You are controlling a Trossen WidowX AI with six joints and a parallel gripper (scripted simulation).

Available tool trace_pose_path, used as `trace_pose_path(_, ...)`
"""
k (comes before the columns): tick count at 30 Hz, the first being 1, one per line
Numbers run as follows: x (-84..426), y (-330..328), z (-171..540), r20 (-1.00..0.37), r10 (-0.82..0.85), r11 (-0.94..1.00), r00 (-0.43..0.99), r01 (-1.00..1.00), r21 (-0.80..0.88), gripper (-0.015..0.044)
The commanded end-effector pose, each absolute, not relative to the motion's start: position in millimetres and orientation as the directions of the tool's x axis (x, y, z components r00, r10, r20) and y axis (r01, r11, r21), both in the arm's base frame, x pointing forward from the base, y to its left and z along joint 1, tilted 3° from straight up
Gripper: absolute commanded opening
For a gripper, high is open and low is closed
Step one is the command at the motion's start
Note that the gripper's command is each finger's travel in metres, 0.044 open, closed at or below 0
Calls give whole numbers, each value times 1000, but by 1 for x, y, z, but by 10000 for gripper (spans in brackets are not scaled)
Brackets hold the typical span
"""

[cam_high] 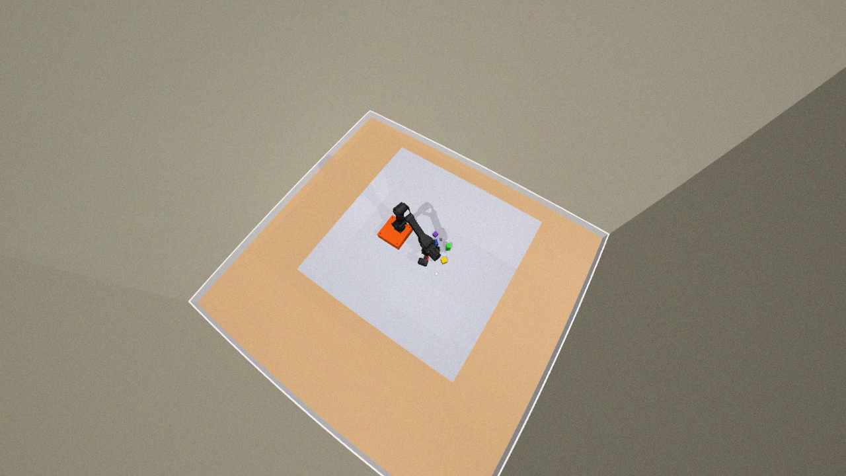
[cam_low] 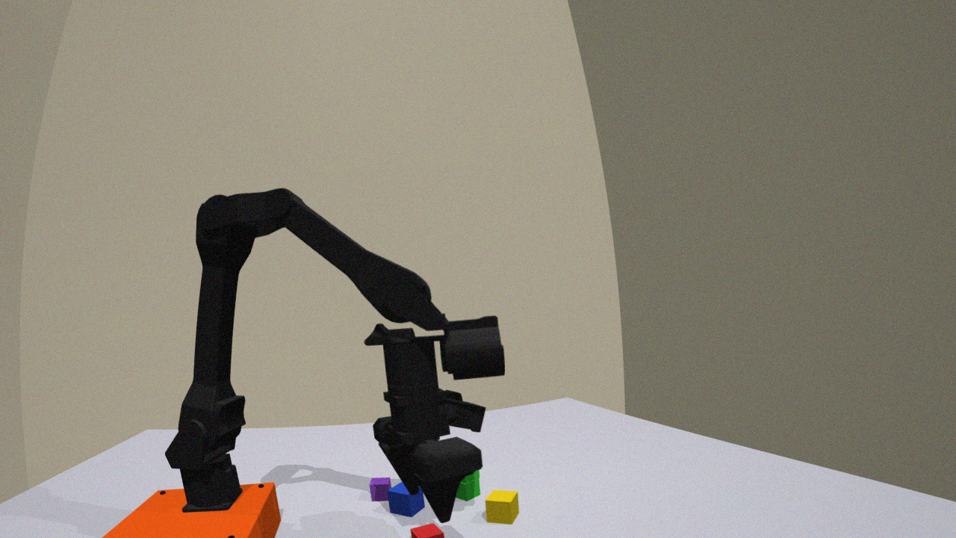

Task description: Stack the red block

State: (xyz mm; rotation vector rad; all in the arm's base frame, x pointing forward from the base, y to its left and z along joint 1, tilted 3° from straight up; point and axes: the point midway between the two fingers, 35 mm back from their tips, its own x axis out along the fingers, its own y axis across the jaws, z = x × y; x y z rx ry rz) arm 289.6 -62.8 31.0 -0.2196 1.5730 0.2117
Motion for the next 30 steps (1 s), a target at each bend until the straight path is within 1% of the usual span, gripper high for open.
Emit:
trace_pose_path(1, 283, -65, 14, -1000, -9, 962, -28, -272, -1, 440)
trace_pose_path(30, 283, -64, -25, -1000, -9, 962, -28, -272, -1, 440)
